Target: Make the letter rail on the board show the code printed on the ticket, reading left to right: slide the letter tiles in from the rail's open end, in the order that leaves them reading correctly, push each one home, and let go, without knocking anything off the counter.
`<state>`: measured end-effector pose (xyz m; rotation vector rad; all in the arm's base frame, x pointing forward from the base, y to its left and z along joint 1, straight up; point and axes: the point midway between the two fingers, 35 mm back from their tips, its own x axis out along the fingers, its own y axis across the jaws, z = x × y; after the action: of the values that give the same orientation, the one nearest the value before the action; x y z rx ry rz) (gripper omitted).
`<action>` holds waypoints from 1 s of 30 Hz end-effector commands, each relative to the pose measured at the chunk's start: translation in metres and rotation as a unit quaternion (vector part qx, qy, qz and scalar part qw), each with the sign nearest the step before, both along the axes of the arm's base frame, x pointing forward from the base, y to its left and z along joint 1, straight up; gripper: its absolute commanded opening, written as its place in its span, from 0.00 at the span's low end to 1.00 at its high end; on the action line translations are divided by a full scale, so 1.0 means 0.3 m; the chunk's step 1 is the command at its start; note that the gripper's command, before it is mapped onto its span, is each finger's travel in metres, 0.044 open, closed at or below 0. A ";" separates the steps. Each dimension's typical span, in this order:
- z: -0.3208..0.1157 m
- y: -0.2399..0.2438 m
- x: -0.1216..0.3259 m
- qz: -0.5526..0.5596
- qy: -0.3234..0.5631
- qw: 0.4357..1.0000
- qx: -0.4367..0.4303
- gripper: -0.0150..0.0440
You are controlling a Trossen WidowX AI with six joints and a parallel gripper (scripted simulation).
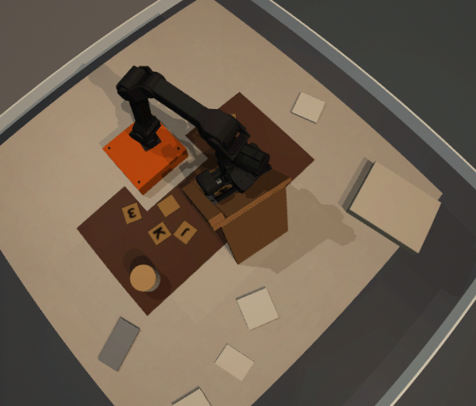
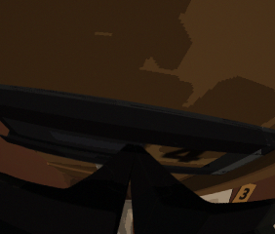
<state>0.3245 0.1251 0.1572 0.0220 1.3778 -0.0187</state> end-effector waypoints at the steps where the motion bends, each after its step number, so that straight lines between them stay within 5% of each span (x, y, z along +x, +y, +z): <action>1: -0.004 0.003 0.007 0.002 0.000 1.000 0.002 0.25; 30: -0.002 -0.027 0.004 0.002 0.000 1.000 0.002 0.25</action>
<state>0.3256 0.1174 0.1563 0.0216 1.3781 -0.0186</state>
